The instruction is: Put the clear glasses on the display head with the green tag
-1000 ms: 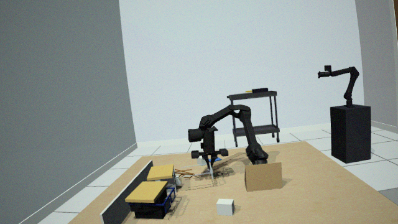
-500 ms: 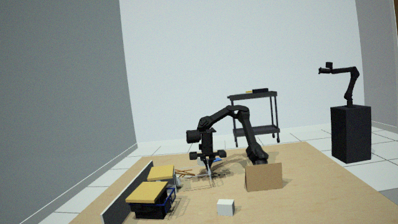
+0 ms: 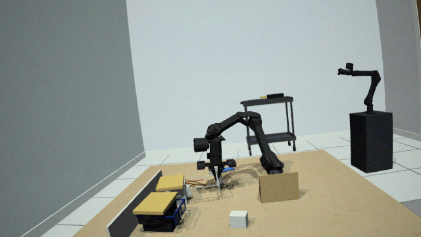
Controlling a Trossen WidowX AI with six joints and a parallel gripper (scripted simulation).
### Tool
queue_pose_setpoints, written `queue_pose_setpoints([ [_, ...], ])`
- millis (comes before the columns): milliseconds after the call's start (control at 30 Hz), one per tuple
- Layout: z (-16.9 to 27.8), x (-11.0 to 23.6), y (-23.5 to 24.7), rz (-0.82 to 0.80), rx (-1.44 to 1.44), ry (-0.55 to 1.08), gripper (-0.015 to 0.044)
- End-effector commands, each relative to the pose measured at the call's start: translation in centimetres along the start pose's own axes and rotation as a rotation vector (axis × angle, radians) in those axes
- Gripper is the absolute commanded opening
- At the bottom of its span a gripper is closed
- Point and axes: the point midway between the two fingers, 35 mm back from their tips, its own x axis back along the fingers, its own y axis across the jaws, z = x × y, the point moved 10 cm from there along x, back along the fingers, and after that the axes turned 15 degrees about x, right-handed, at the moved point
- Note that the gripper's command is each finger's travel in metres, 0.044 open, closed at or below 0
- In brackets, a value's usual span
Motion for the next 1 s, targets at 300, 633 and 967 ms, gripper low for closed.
queue_pose_setpoints([
  [300,-0.6,0.0,1.6,-0.005,-0.002,-0.004,0.0],
  [633,-0.9,-0.1,2.6,-0.006,-0.003,-0.004,0.0],
  [967,-1.2,-0.1,3.7,-0.006,-0.003,-0.004,0.0],
])
